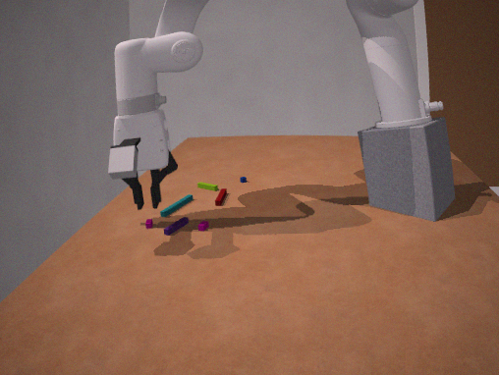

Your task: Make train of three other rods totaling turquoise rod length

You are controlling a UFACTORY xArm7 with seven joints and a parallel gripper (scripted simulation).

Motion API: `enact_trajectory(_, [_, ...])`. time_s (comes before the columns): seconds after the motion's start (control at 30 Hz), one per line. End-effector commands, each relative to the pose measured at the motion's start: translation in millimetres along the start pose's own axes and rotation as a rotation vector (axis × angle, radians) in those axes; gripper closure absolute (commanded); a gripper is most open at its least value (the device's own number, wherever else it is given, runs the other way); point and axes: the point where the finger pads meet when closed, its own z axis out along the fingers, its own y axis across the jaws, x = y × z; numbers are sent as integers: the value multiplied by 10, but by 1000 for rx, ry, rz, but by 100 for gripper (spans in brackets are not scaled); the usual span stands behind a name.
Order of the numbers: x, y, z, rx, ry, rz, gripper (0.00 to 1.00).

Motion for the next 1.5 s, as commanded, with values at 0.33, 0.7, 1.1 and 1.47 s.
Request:
enact_trajectory(0.33, [5,20,153,-4,1,0,76])
enact_trajectory(0.7, [5,21,189,-4,1,0,76])
enact_trajectory(1.1, [5,21,189,-4,1,0,76])
enact_trajectory(1.47, [5,21,189,-4,1,0,76])
